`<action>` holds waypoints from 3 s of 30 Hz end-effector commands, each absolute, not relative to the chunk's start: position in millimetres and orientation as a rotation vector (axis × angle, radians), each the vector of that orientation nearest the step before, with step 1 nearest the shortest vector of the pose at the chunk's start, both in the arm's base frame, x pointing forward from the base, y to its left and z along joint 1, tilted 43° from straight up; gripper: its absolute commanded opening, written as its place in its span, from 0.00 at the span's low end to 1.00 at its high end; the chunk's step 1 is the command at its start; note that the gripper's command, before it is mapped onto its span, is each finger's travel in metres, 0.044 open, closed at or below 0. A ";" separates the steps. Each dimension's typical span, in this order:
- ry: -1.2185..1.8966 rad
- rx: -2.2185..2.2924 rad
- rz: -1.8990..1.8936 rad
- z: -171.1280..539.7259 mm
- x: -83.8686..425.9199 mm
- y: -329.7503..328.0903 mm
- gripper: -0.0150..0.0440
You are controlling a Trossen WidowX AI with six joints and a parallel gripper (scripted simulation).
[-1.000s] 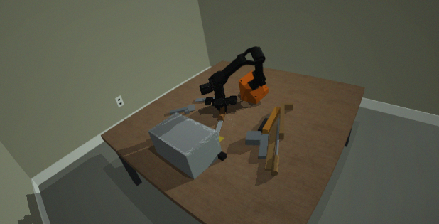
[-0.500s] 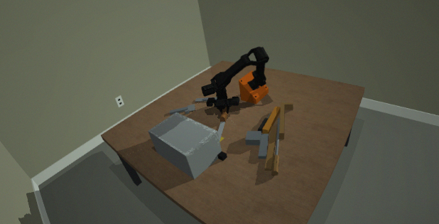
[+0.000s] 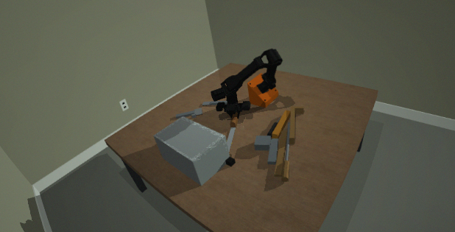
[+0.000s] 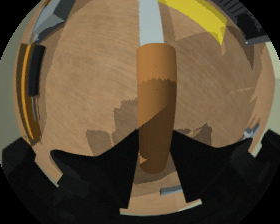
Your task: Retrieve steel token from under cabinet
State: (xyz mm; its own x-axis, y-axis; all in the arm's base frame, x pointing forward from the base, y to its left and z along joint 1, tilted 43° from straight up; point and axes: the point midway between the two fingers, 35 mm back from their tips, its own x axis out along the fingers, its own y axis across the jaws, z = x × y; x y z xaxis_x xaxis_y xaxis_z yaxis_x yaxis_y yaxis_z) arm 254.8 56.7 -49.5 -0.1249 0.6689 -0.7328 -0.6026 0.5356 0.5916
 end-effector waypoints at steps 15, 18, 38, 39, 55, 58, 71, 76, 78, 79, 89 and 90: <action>1.297 0.067 1.086 -35.1 251.2 70.0 0.25; 1.297 0.067 1.086 -33.0 250.3 72.1 0.25; 1.297 0.068 1.087 -19.1 243.8 86.4 0.25; 1.297 0.068 1.087 -18.4 243.5 87.1 0.25; 1.297 0.068 1.087 -8.0 239.7 97.7 0.25; 1.297 0.068 1.087 -5.8 238.8 99.9 0.25; 1.297 0.069 1.088 3.9 234.7 109.8 0.25; 1.297 0.069 1.088 7.7 233.2 113.6 0.25; 1.297 0.069 1.088 9.2 232.5 115.1 0.25; 1.297 0.069 1.088 9.9 232.2 115.9 0.25; 1.297 0.069 1.088 17.6 229.1 123.7 0.25; 1.297 0.070 1.088 18.4 228.7 124.5 0.25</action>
